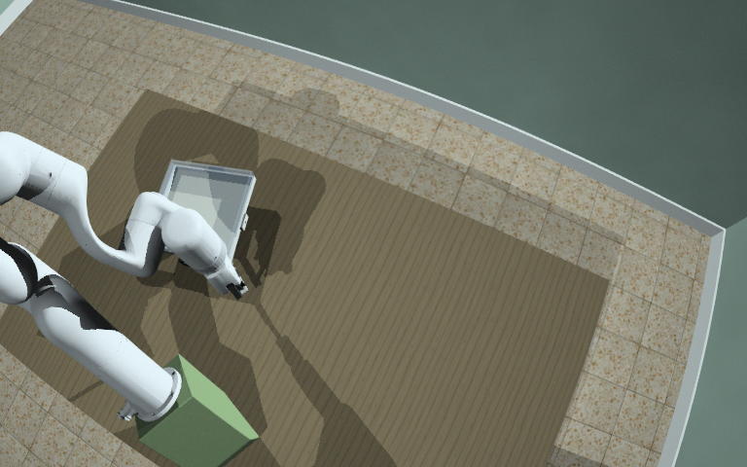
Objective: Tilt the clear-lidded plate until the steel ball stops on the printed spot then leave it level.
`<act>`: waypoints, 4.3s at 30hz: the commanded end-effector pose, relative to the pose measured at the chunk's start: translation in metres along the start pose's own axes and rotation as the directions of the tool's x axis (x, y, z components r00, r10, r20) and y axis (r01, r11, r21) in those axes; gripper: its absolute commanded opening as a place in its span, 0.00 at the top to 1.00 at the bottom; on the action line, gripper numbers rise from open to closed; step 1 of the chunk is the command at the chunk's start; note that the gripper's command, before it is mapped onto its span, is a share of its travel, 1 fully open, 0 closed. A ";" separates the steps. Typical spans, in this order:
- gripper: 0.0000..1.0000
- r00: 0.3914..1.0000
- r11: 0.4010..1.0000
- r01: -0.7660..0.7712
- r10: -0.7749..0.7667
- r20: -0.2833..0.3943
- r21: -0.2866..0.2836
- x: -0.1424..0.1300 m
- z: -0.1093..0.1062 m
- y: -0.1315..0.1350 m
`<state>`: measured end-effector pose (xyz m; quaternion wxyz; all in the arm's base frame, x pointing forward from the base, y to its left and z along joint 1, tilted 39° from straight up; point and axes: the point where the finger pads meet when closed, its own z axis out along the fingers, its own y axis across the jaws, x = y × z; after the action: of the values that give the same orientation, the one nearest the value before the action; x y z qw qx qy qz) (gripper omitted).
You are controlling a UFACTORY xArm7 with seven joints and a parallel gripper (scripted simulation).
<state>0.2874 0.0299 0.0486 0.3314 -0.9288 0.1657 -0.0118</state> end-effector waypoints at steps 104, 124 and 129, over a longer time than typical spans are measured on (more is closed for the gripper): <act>1.00 1.000 1.000 0.001 -0.001 -0.010 0.000 0.001 0.003 0.002; 1.00 1.000 1.000 0.001 -0.001 -0.010 0.000 0.002 -0.003 -0.001; 1.00 1.000 1.000 0.001 -0.001 -0.010 0.000 0.001 -0.001 0.000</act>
<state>0.2869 0.0296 0.0501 0.3308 -0.9289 0.1659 -0.0140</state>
